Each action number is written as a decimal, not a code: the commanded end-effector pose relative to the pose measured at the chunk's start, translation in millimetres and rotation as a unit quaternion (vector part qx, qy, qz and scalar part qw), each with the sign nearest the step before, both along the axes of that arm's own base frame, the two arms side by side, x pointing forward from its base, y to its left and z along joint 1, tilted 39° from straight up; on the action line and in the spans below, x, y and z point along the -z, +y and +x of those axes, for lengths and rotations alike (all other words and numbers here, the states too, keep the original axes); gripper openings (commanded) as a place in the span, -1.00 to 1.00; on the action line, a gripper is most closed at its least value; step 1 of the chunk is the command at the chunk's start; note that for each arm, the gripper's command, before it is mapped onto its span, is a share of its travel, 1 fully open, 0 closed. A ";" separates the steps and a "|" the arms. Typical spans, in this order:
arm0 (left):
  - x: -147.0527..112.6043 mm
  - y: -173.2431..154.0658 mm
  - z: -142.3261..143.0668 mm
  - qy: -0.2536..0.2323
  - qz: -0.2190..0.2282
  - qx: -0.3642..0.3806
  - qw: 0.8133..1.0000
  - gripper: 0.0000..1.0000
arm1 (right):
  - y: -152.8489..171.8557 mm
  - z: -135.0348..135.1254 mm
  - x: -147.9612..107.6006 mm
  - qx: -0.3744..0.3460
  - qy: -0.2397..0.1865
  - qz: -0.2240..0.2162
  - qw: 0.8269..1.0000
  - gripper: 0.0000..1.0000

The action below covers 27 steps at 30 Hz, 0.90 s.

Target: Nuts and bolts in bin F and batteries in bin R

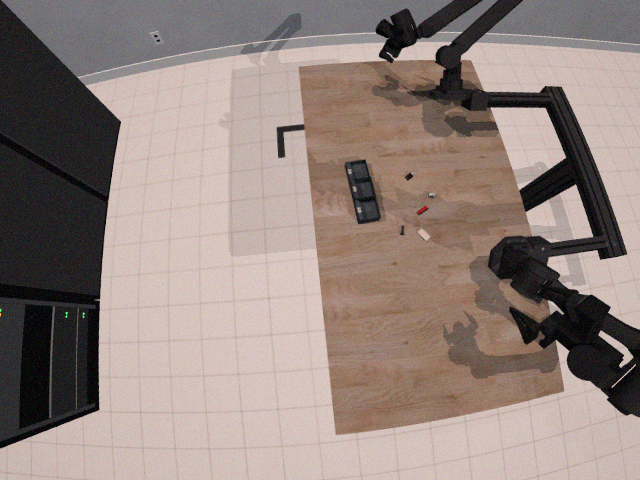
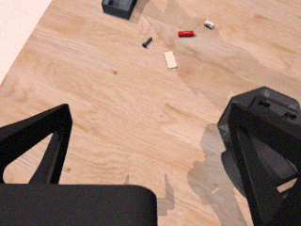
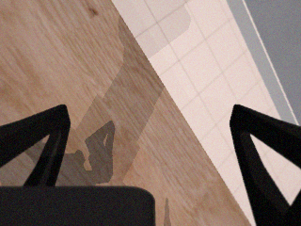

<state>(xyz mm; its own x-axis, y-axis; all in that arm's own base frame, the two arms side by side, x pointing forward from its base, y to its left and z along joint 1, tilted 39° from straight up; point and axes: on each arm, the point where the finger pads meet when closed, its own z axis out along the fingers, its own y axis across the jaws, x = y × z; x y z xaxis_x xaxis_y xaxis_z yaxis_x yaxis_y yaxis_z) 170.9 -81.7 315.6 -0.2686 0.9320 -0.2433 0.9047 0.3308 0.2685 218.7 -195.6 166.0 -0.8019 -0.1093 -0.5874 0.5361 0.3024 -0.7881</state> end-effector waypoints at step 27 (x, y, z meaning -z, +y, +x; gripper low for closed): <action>-24.4 92.8 19.7 -0.027 -0.007 -0.247 0.968 1.00 | 0.0 1.2 -2.1 0.000 -0.003 -0.001 1.000 1.00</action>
